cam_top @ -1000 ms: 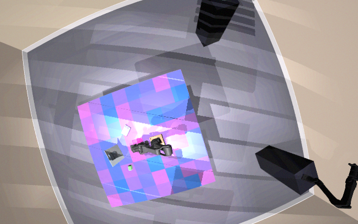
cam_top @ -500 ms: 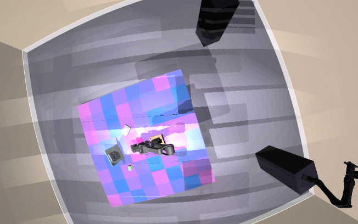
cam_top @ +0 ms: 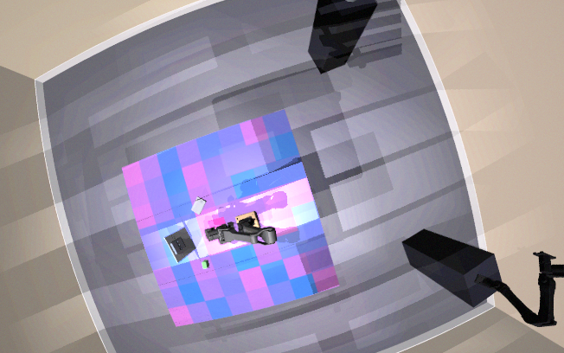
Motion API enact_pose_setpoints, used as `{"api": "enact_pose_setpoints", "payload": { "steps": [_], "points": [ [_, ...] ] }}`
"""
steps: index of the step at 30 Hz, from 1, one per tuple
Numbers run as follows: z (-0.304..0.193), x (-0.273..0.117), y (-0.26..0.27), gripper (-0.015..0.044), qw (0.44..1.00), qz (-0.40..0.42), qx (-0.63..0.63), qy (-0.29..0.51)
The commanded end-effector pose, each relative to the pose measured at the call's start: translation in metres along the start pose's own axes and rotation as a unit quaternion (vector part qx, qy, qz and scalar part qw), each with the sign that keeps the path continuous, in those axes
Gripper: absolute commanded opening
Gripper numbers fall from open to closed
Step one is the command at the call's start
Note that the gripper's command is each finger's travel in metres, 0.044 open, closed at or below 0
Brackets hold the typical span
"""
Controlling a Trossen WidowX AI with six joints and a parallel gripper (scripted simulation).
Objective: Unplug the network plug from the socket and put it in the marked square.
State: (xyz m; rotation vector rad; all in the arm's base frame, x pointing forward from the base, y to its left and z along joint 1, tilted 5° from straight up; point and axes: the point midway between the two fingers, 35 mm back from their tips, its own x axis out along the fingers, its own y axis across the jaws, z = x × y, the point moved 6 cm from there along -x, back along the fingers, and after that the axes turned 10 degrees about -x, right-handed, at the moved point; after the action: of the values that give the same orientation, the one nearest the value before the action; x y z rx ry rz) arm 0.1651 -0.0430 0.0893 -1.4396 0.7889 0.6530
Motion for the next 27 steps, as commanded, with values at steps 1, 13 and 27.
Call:
{"api": "enact_pose_setpoints", "payload": {
  "steps": [1,13,27],
  "points": [
    [-0.001,-0.005,-0.004,0.0156,1.000,-0.003,-0.002,-0.001],
    [-0.003,-0.018,-0.014,0.0156,1.000,-0.002,-0.002,-0.001],
    [-0.005,-0.035,-0.023,0.0156,1.000,-0.002,-0.002,-0.001]
  ]
}}
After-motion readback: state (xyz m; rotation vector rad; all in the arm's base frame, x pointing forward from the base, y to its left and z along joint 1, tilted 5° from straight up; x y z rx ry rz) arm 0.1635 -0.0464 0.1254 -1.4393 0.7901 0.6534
